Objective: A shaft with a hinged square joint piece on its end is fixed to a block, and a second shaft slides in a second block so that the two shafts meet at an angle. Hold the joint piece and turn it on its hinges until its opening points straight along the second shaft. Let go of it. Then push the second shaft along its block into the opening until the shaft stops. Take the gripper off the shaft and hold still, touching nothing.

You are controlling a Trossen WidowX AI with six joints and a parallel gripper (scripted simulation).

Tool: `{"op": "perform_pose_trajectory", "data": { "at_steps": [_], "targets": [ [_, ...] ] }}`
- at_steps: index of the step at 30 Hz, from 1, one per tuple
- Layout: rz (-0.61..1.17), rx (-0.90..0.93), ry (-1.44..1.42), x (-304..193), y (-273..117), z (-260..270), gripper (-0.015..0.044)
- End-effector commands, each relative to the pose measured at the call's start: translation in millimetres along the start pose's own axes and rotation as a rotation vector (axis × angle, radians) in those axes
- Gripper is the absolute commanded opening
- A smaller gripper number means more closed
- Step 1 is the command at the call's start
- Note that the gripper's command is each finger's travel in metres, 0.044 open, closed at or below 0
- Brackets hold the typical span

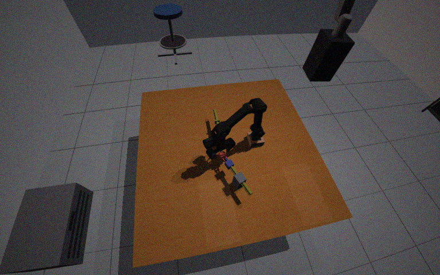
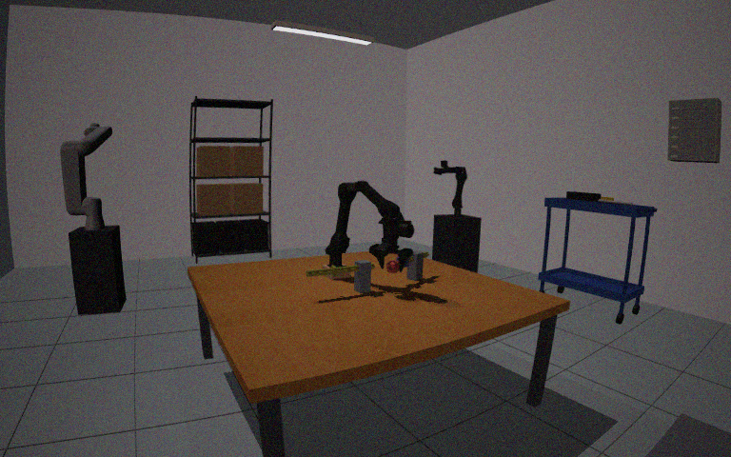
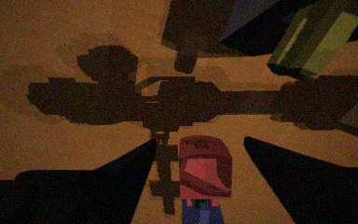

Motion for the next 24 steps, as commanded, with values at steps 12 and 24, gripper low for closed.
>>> {"op": "perform_pose_trajectory", "data": {
  "at_steps": [12, 24],
  "targets": [
    [0.003, 0.000, 0.009, -4, 19, -2, 0.0440],
    [0.003, 0.000, 0.009, -4, 31, -2, 0.0361]
  ]
}}
Point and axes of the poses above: the point midway between the two fingers, 35 mm back from their tips, its own y axis out along the fingers, its own z axis across the jaws, x = y × z, the point moved 7 cm from there along -y, back along the fingers, and after that the axes turned 13 degrees about y, right-handed, at the moved point
